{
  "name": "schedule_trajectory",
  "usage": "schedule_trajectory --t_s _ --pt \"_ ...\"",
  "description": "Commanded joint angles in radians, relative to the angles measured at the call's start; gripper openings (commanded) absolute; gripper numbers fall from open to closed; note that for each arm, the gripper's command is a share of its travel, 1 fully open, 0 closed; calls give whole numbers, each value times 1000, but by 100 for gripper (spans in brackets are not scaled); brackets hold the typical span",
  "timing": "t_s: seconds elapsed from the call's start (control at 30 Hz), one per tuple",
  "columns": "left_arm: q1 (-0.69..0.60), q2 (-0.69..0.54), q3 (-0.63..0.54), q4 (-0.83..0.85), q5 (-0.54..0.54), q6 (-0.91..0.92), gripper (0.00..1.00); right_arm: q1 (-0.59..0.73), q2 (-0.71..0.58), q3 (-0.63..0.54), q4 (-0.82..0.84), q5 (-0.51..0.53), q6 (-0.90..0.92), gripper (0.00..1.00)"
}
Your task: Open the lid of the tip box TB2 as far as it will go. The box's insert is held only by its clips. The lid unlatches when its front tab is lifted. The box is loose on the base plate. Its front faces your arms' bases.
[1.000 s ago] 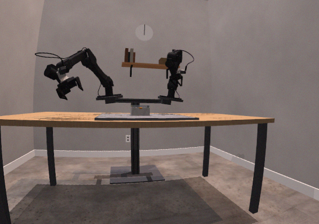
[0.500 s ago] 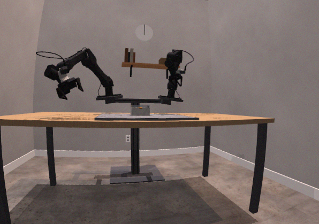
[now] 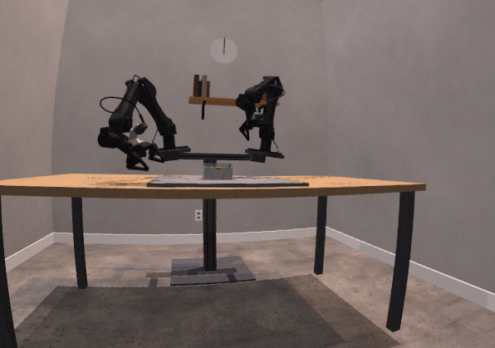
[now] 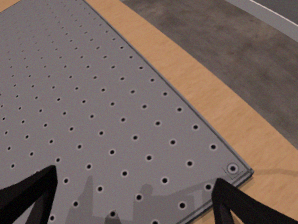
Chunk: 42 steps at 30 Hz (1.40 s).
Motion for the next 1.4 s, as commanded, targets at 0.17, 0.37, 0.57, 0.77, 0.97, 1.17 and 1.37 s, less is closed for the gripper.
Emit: schedule_trajectory --t_s 0.17,0.37,0.57,0.77,0.97,1.17,1.37 --pt "-100 124 -24 340 71 357 100 82 -36 -240 89 -84 -407 100" --pt "-112 189 -8 460 118 503 100 120 -43 -344 123 -105 -550 100" --pt "-121 308 24 641 226 748 100 178 -22 -493 131 -167 -724 100" --pt "-115 424 77 727 311 898 100 233 13 -575 141 -188 -812 100" --pt "-107 479 112 748 345 936 100 234 20 -565 131 -179 -804 100" --pt "-98 489 125 734 337 922 100 234 21 -564 129 -179 -804 100" --pt "-98 489 125 734 337 922 100 260 13 -582 184 -194 -761 100"
